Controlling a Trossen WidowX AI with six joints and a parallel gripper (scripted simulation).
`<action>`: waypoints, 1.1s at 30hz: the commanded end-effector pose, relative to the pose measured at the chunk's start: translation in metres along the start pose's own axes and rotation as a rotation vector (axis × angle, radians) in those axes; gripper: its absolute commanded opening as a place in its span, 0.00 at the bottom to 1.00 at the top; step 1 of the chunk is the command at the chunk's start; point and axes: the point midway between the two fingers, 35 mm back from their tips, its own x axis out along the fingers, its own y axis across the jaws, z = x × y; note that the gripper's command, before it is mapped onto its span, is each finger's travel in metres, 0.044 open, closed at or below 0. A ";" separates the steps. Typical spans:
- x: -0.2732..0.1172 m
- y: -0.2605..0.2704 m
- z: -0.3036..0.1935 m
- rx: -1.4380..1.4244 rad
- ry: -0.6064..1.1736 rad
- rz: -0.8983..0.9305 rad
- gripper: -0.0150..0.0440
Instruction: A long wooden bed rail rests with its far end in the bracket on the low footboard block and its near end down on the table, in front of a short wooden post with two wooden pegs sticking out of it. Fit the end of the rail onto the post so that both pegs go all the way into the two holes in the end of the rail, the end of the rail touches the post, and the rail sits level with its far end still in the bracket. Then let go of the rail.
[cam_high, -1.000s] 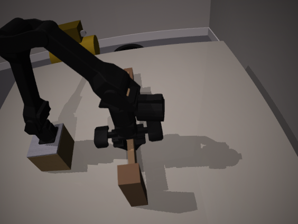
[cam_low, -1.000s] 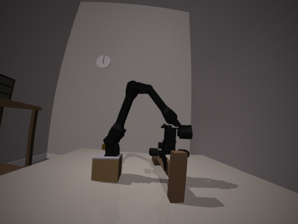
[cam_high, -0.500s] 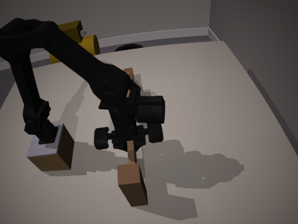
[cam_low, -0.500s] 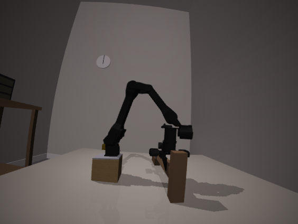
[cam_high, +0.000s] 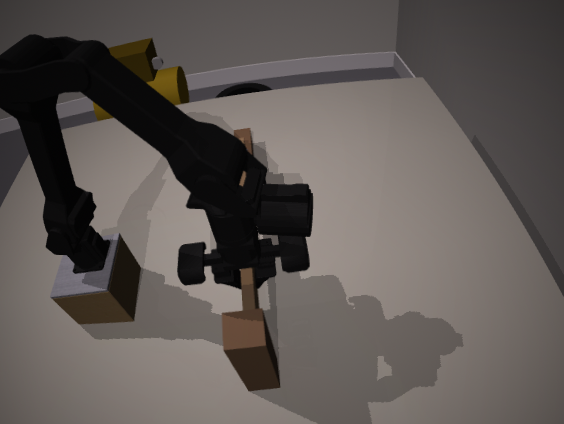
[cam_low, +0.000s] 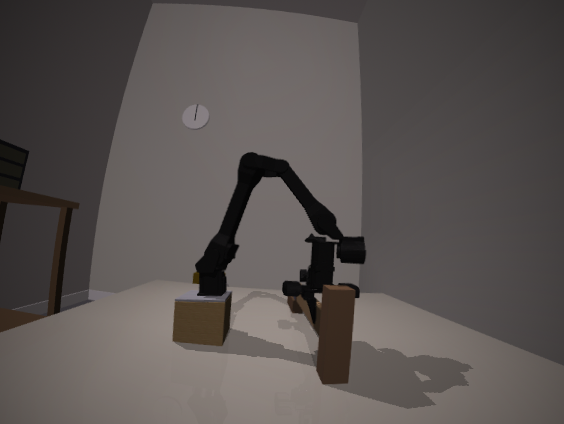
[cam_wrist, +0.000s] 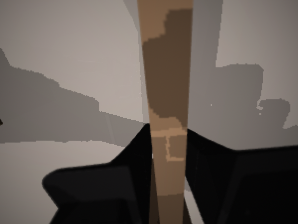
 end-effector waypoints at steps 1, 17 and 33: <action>0.000 0.000 0.000 0.000 0.000 0.000 0.43; 0.000 0.000 0.000 0.000 0.000 0.000 1.00; -0.030 0.000 0.030 -0.003 -0.002 0.001 1.00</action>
